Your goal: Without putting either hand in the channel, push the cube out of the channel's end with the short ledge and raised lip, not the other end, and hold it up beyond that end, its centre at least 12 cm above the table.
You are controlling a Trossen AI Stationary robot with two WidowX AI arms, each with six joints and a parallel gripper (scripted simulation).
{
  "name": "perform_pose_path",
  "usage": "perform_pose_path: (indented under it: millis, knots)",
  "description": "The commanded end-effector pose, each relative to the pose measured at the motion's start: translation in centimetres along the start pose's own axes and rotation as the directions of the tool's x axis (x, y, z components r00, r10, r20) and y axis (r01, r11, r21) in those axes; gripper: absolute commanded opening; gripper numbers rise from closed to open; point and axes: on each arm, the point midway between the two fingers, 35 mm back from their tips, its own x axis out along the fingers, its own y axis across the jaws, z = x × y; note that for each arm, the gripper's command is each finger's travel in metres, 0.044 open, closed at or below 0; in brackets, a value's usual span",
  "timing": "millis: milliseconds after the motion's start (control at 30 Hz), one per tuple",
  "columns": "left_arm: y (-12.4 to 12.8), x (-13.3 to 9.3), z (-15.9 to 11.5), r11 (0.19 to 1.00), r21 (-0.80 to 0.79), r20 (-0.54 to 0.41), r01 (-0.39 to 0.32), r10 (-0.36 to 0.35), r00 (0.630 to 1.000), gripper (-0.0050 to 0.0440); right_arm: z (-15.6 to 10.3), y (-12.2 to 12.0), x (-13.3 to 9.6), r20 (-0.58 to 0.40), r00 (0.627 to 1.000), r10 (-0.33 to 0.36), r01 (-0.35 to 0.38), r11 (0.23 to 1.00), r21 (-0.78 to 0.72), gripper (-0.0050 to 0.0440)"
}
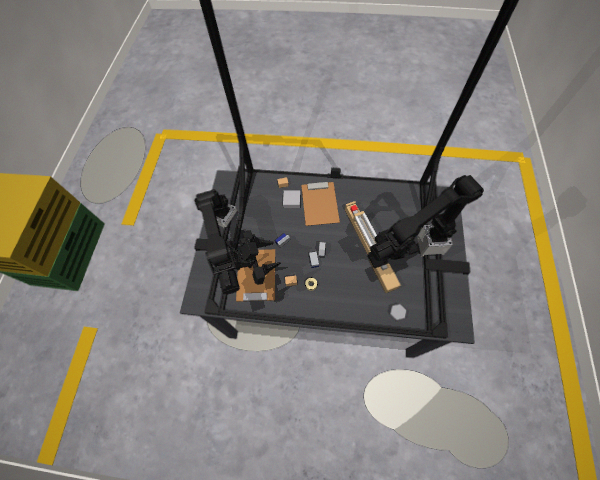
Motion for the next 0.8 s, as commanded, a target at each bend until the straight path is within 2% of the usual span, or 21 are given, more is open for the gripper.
perform_pose_path:
  millis: [0, 200, 300, 433, 500, 633, 767]
  knots:
    - [0.1, 0.0, 0.1, 1.0, -0.001, 0.0, 0.0, 0.0, 1.0, 0.022, 0.0, 0.0, 0.0, 0.001, 1.0, 0.0, 0.0, 1.0, 0.0, 0.04]
    - [1.5, -0.2, 2.5, 1.0, -0.001, 0.0, -0.001, 0.001, 1.0, 0.022, 0.0, 0.0, 0.0, 0.001, 1.0, 0.0, 0.0, 1.0, 0.0, 0.04]
    - [2.8, -0.3, 5.3, 1.0, -0.001, 0.0, -0.001, 0.001, 1.0, 0.022, 0.0, 0.0, 0.0, 0.001, 1.0, 0.0, 0.0, 1.0, 0.0, 0.04]
    - [4.2, -0.5, 10.9, 1.0, -0.001, 0.0, -0.002, 0.002, 1.0, 0.022, 0.0, 0.0, 0.0, 0.001, 1.0, 0.0, 0.0, 1.0, 0.0, 0.04]
    - [4.2, -0.5, 10.9, 1.0, -0.001, 0.0, -0.002, 0.002, 1.0, 0.022, 0.0, 0.0, 0.0, 0.001, 1.0, 0.0, 0.0, 1.0, 0.0, 0.04]
    - [4.4, -0.4, 17.7, 1.0, -0.001, 0.001, -0.003, 0.003, 1.0, 0.022, 0.0, 0.0, 0.0, 0.001, 1.0, 0.0, 0.0, 1.0, 0.0, 0.04]
    - [3.2, -0.1, 24.0, 1.0, -0.002, 0.001, -0.003, 0.003, 1.0, 0.022, 0.0, 0.0, 0.0, 0.001, 1.0, 0.0, 0.0, 1.0, 0.0, 0.04]
